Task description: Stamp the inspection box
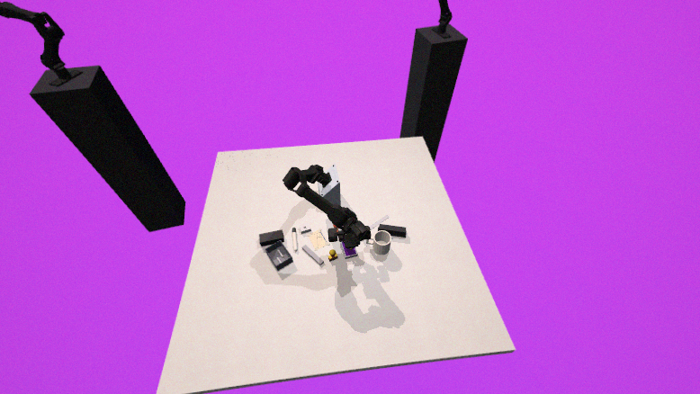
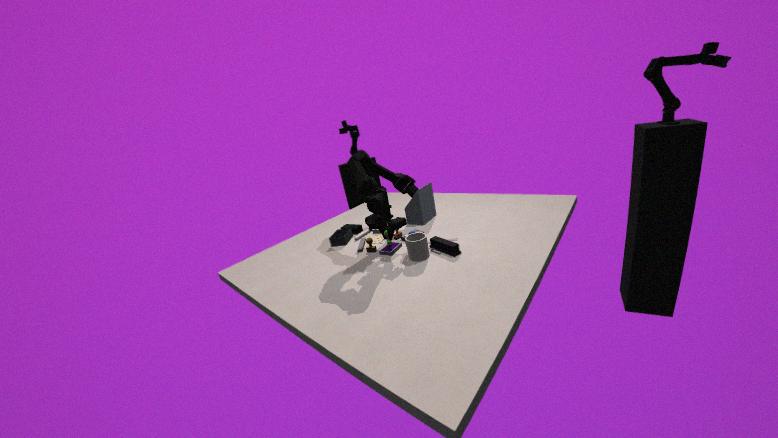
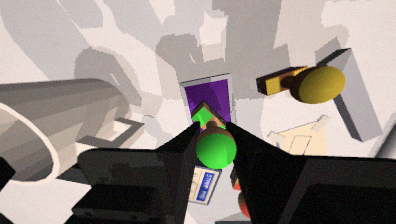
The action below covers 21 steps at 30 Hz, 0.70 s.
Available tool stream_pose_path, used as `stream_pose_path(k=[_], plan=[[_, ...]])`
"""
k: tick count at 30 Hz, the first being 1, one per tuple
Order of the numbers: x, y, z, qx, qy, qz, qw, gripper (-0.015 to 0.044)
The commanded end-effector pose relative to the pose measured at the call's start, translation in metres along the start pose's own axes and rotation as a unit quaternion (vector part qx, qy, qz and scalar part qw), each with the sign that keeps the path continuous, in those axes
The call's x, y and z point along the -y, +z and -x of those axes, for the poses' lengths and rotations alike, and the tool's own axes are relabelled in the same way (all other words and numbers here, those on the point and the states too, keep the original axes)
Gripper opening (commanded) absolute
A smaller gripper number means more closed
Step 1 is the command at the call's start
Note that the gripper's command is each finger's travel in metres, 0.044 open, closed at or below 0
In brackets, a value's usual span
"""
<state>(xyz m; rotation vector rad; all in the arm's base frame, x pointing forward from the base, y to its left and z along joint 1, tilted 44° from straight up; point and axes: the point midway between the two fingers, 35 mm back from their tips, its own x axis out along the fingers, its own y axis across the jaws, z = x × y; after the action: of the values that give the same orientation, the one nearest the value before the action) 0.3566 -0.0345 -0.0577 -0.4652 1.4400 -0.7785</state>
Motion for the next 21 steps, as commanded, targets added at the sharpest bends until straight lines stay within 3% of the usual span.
stream_pose_path(k=[1, 21], plan=[[0.0004, -0.0017, -0.0033, 0.000, -0.003, 0.004, 1.000, 0.0000], [0.0005, -0.0022, -0.0107, -0.001, -0.003, 0.000, 1.000, 0.0000]])
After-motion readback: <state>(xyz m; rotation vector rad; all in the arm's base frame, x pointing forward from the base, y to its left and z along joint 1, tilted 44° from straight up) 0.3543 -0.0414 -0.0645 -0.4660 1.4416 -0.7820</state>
